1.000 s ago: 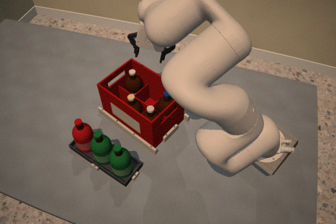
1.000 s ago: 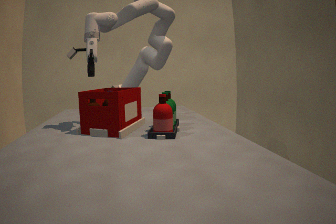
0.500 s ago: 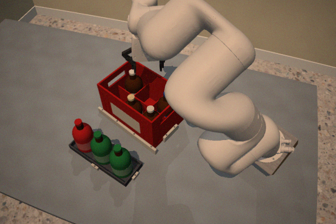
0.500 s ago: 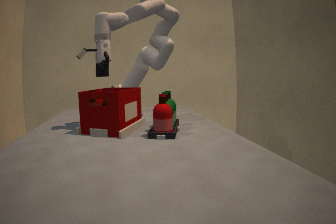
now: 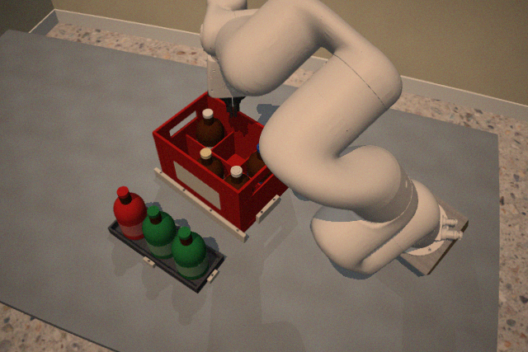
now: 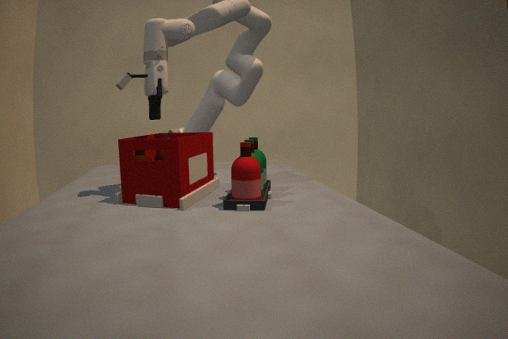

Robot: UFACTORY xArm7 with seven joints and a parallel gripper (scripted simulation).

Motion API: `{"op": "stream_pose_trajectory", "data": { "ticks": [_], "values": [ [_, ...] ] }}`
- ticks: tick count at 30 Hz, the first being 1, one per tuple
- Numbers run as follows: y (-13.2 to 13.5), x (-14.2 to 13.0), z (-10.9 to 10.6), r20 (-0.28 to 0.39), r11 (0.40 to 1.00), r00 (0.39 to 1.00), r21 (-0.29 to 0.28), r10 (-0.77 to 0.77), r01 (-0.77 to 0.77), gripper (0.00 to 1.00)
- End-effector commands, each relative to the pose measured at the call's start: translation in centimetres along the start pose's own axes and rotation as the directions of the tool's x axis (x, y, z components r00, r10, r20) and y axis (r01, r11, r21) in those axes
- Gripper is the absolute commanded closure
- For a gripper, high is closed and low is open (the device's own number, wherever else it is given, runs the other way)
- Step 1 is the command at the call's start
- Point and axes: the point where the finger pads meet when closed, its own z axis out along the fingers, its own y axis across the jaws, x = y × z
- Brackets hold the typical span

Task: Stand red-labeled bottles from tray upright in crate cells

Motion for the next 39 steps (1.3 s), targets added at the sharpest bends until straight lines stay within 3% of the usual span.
{"op": "stream_pose_trajectory", "data": {
  "ticks": [1, 20, 22, 24, 28, 29, 34, 35, 39],
  "values": [
    [0.0, 0.1, -0.2, -0.004, 1.000, 1.000, 0.002, 0.000, 0.000, 1.00],
    [-0.1, 0.1, -0.2, -0.005, 1.000, 1.000, 0.002, 0.000, 0.000, 1.00],
    [-2.3, -0.4, -0.2, -0.007, 1.000, 1.000, -0.004, -0.010, 0.010, 1.00],
    [-7.1, -2.2, -0.2, -0.011, 0.999, 0.999, -0.012, -0.033, 0.033, 1.00],
    [-8.5, -3.4, -0.2, -0.013, 0.998, 0.998, -0.015, -0.064, 0.064, 1.00],
    [-12.8, -6.0, -0.2, -0.012, 0.997, 0.997, -0.012, -0.078, 0.078, 1.00],
    [-17.2, -9.9, -0.1, -0.004, 0.994, 0.994, 0.001, -0.107, 0.107, 1.00],
    [-18.6, -11.0, -0.1, -0.004, 0.994, 0.994, 0.001, -0.107, 0.107, 0.35],
    [-23.4, -14.3, -0.2, -0.004, 0.994, 0.994, 0.001, -0.107, 0.107, 0.35]
  ]
}}
